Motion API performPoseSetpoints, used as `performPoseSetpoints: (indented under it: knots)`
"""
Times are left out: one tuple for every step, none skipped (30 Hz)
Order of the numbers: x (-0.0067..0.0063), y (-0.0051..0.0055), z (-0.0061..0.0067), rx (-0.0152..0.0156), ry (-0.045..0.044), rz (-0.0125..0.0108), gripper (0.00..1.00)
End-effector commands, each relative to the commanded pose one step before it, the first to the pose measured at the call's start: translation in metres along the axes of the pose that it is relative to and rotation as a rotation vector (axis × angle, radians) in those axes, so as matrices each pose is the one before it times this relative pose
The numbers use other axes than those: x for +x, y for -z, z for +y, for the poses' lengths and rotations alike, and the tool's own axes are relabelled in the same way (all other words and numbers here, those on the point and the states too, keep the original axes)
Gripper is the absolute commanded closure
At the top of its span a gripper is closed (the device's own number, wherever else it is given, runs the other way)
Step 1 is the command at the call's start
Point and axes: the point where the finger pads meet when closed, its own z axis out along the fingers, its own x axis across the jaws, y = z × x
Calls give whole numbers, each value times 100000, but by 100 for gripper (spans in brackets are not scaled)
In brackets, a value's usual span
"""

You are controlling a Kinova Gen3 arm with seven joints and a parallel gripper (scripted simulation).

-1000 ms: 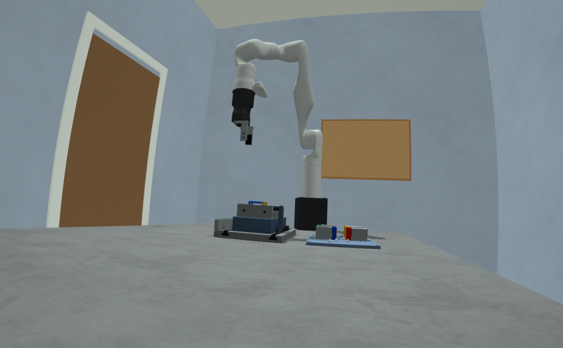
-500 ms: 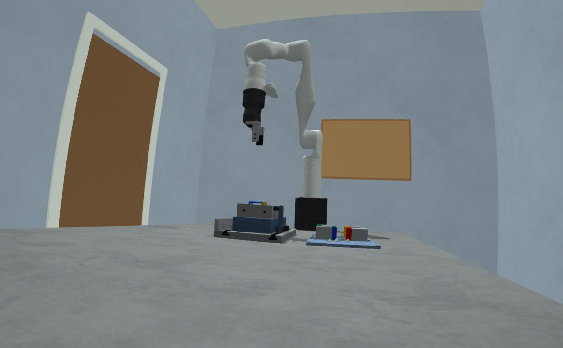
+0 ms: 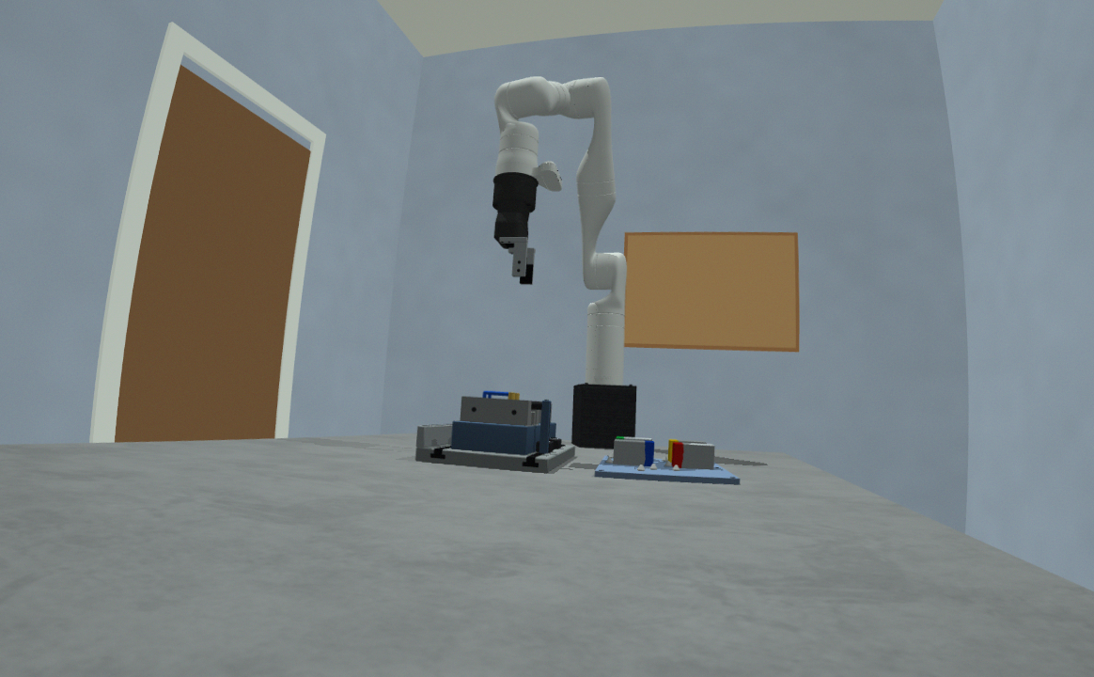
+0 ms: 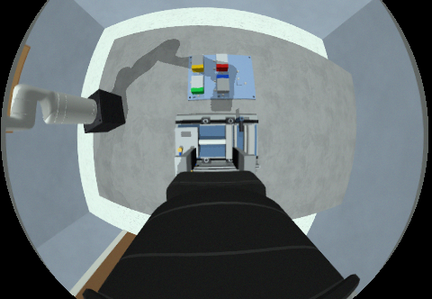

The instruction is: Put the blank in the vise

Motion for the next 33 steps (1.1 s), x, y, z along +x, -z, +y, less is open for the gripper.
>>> performPoseSetpoints:
  knots:
    - [49, 236, -1309, 33, 1398, 442, 0]
    - [-10, 3, -333, -4, 60, 20, 0]
    - [-10, 3, -333, -4, 60, 20, 0]
    - [-10, 3, -333, -4, 60, 20, 0]
    - [-10, 3, -333, -4, 60, 20, 0]
    - [-9, 4, -333, -4, 60, 20, 0]
    - [-9, 4, -333, -4, 60, 20, 0]
    - [0, 0, 0, 0, 0, 0, 0]
    - [0, 0, 0, 0, 0, 0, 0]
    - [-61, -132, 129, 57, -854, -226, 0]
    - [-11, 5, -333, -3, 61, 16, 0]
    - [-11, 5, -333, -3, 61, 16, 0]
    - [-10, 5, -333, -3, 61, 16, 0]
    - [-10, 5, -333, -3, 61, 16, 0]
    - [-10, 5, -333, -3, 61, 16, 0]
    - [-10, 5, -333, -3, 61, 16, 0]
    - [-10, 5, -333, -3, 61, 16, 0]
    - [-9, 5, -333, -3, 61, 16, 0]
    - [-9, 5, -333, -3, 61, 16, 0]
    - [-9, 6, -333, -3, 61, 16, 0]
    - [-9, 6, -333, -3, 61, 16, 0]
    - [-9, 6, -333, -3, 61, 16, 0]
    - [-8, 6, -333, -3, 61, 16, 0]
    - [-8, 6, -333, -3, 61, 16, 0]
    - [0, 0, 0, 0, 0, 0, 0]
    - [0, 0, 0, 0, 0, 0, 0]
    - [-36, -86, 121, 49, -868, -160, 0]
    - [-10, 7, -333, -2, 62, 11, 0]
    - [-10, 7, -333, -2, 62, 11, 0]
    - [-10, 7, -333, -2, 62, 11, 0]
    - [-9, 7, -333, -2, 62, 11, 0]
    - [-9, 7, -333, -2, 62, 11, 0]
    - [-9, 7, -333, -2, 62, 11, 0]
